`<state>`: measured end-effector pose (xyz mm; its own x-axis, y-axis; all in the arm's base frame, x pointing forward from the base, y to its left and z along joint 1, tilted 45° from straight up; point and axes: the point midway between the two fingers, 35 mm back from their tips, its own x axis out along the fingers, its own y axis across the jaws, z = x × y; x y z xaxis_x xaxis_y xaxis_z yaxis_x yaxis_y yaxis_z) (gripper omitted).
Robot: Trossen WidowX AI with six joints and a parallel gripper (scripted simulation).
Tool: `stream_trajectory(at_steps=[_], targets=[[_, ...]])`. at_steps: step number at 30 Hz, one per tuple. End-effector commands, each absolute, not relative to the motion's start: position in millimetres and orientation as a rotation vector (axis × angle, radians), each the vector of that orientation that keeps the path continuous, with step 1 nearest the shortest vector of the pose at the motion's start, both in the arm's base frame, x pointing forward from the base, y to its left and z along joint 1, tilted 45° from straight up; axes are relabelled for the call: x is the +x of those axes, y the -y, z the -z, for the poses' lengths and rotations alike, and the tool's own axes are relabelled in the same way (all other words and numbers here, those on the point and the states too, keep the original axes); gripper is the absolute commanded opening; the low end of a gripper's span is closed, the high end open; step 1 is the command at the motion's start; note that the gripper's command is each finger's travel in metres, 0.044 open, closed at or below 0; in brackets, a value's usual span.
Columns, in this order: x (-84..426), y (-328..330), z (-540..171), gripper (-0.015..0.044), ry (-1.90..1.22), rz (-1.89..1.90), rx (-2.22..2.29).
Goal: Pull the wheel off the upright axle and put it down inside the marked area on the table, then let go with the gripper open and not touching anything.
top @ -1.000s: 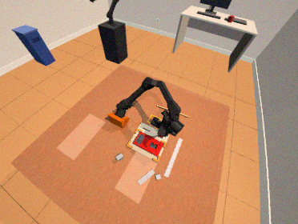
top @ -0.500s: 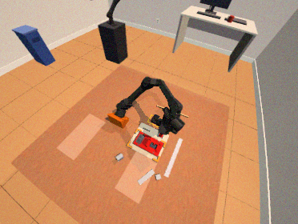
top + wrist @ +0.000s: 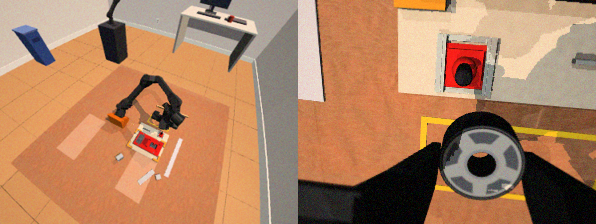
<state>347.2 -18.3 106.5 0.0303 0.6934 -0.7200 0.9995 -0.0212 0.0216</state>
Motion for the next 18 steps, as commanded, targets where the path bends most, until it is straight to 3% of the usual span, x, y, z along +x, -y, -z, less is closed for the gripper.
stream_trajectory(at_steps=[1,18], targets=[[339,9,-116,0.0,-1.721,0.735,1.775],[309,-22,-149,0.0,-1.722,0.737,1.779]])
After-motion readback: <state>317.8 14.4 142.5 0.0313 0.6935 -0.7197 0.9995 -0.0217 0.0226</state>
